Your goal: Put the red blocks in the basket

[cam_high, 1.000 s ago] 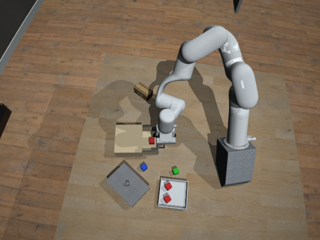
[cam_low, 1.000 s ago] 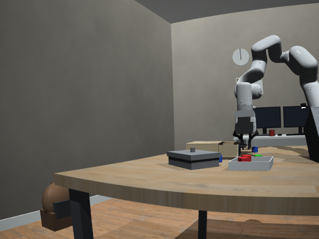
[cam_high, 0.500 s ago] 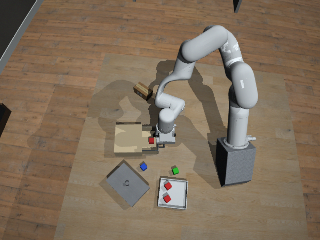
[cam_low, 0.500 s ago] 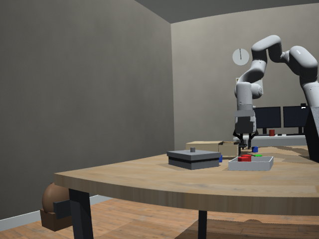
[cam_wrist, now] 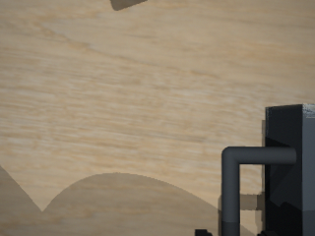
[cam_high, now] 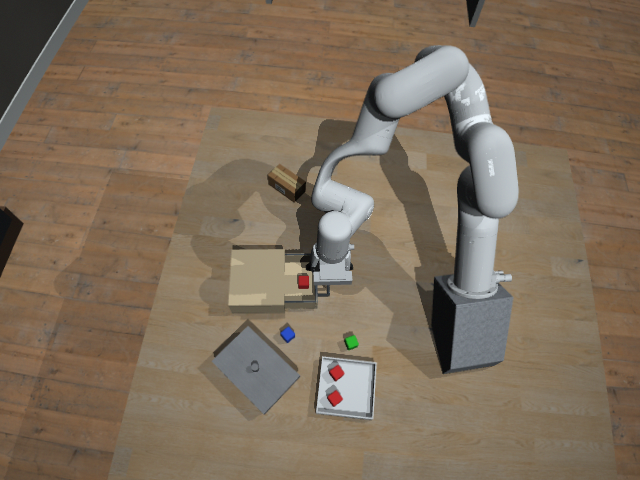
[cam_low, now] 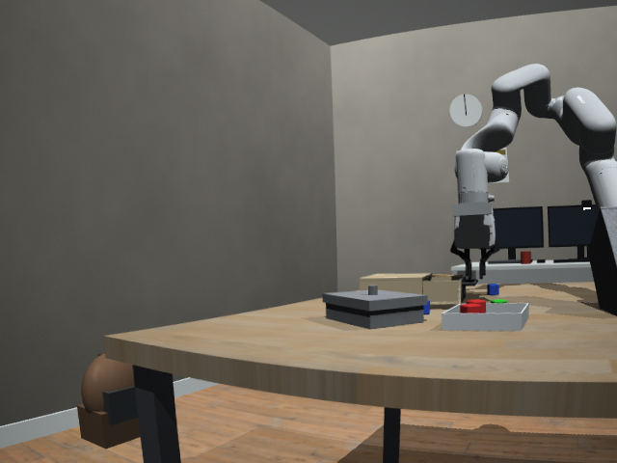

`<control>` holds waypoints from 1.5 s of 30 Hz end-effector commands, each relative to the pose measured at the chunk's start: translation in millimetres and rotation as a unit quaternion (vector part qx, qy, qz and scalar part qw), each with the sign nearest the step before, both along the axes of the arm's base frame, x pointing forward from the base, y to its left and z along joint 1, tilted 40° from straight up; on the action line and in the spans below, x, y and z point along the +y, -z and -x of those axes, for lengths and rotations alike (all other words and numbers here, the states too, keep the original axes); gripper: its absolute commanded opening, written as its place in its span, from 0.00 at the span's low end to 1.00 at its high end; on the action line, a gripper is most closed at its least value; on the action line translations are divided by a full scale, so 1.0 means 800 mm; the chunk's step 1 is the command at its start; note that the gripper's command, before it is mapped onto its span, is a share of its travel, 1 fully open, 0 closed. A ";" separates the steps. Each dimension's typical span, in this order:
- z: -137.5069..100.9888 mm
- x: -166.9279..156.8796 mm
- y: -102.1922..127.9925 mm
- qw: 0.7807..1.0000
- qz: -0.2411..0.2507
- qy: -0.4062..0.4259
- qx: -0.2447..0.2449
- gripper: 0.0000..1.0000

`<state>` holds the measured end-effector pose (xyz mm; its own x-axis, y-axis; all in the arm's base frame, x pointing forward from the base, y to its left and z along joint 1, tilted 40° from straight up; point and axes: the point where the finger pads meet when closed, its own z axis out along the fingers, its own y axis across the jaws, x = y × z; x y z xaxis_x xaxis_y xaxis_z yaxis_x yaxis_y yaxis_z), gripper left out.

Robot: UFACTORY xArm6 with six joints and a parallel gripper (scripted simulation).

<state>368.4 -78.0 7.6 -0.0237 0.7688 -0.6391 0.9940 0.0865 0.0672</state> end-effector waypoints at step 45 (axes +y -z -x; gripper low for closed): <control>0.013 0.083 -0.100 1.000 0.000 -0.001 0.000 0.24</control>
